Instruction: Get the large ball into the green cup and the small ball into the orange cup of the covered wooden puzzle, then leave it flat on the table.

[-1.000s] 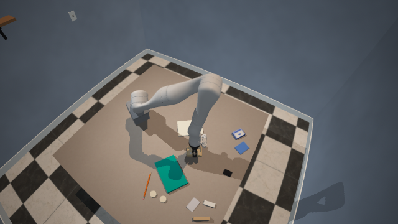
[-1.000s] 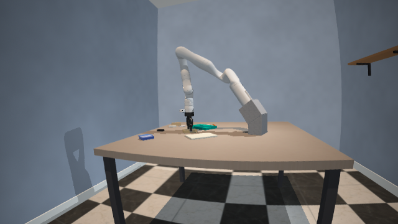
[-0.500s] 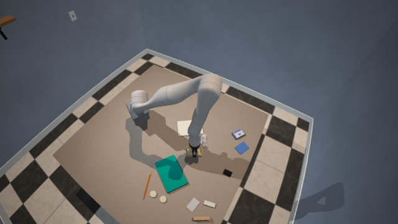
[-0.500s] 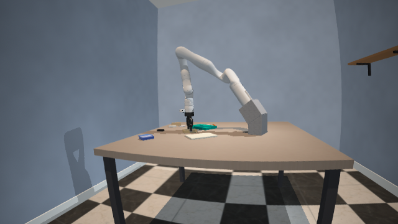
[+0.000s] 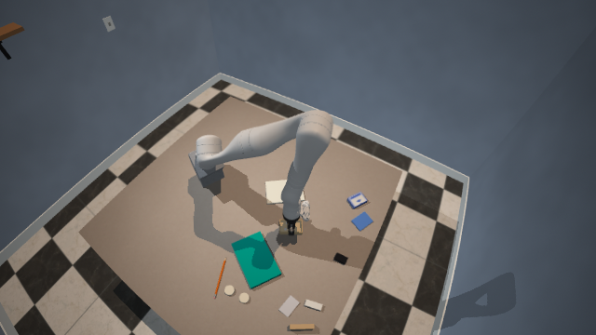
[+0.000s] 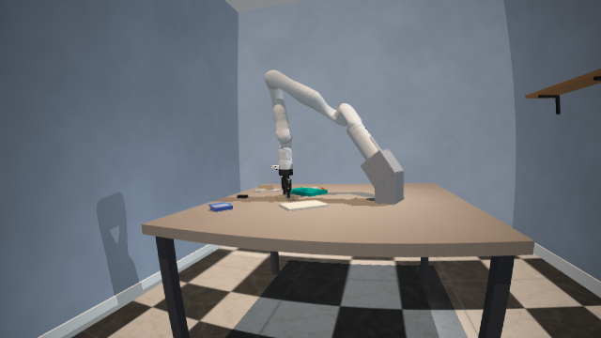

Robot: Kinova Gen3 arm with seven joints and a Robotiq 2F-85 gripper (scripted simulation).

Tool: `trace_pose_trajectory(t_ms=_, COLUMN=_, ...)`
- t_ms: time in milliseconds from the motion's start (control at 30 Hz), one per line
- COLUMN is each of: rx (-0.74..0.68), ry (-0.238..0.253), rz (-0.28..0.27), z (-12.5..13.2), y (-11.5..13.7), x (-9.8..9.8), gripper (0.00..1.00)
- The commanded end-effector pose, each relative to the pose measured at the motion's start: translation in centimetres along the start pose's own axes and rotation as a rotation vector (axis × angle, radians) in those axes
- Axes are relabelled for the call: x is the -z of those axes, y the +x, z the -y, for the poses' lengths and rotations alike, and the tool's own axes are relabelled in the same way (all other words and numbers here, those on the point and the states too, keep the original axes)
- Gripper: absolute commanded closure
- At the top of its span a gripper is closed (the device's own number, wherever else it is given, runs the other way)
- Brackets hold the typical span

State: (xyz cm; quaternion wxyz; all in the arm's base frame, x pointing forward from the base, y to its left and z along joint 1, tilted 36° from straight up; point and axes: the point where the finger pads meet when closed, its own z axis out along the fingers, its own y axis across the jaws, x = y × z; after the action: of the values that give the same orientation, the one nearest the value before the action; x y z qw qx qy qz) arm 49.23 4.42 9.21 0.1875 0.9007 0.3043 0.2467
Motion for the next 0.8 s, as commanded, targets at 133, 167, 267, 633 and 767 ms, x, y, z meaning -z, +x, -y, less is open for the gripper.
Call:
trace_pose_trajectory(t_ms=133, rx=0.001, ry=0.000, rz=0.000, z=0.0, y=0.0, x=0.1, gripper=0.28)
trace_pose_trajectory(t_ms=167, rx=0.001, ry=0.000, rz=0.000, z=0.0, y=0.0, x=0.1, gripper=0.28)
trace_pose_trajectory(t_ms=267, rx=0.001, ry=0.000, rz=0.000, z=0.0, y=0.0, x=0.2, gripper=0.28)
trace_pose_trajectory(t_ms=633, rx=0.000, ry=0.000, rz=0.000, z=0.0, y=0.0, x=1.8, gripper=0.28)
trace_pose_trajectory(t_ms=767, rx=0.001, ry=0.000, rz=0.000, z=0.0, y=0.0, x=2.7, gripper=0.28)
